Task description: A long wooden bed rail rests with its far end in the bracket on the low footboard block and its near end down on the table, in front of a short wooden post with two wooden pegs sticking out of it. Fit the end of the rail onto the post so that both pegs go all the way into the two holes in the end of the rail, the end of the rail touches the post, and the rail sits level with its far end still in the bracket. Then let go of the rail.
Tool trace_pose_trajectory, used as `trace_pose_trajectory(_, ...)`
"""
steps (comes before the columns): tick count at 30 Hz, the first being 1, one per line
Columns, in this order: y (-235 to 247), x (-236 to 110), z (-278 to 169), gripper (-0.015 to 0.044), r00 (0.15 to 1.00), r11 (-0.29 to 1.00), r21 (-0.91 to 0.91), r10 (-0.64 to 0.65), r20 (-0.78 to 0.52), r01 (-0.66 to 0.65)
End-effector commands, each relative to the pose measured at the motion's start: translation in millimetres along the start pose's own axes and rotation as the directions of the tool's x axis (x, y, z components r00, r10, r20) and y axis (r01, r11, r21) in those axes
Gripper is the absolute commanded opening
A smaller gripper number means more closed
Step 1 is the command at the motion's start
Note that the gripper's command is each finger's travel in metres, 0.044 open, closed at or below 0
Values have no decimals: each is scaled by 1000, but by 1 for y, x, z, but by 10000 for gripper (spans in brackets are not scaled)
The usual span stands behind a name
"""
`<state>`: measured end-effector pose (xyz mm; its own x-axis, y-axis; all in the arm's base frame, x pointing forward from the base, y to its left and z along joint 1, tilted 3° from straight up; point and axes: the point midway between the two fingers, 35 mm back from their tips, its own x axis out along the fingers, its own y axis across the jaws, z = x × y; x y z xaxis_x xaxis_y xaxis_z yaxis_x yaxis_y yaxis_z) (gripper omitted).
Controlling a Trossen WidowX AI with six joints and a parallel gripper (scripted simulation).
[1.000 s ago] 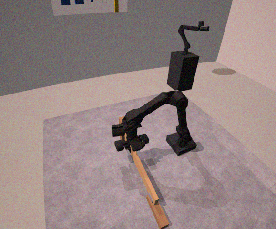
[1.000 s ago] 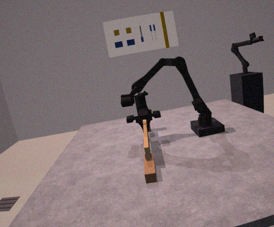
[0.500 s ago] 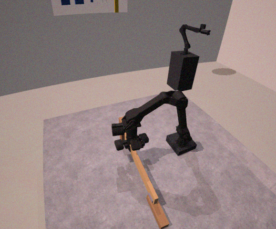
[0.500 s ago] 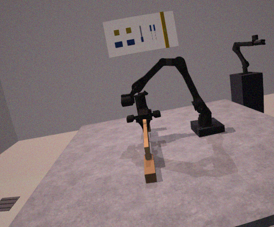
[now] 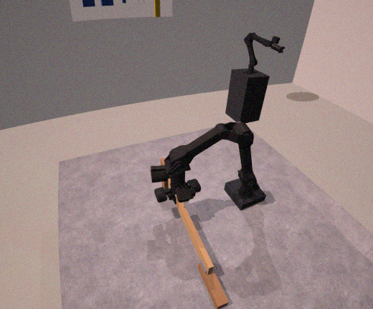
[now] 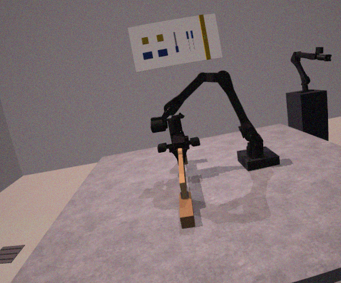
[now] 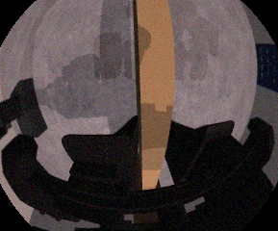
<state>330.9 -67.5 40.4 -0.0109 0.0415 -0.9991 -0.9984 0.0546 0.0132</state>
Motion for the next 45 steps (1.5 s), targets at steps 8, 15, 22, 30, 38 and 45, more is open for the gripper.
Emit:
trace_pose_trajectory(8, -2, -1, -6, 0, 1000, 1000, 0, -8, -4, 8)
trace_pose_trajectory(15, -2, -1, -8, 0, 1000, 1000, 0, -8, -4, 8)
trace_pose_trajectory(22, -2, -2, -10, 0, 1000, 1000, 0, -8, -4, 8)
trace_pose_trajectory(30, -2, -2, -13, 0, 1000, 1000, 0, -8, -4, 8)
trace_pose_trajectory(38, 0, 0, -11, 157, 1000, 1000, 1, 0, -1, 0)
trace_pose_trajectory(45, 0, 0, -11, 341, 1000, 1000, 1, 0, -1, 0)
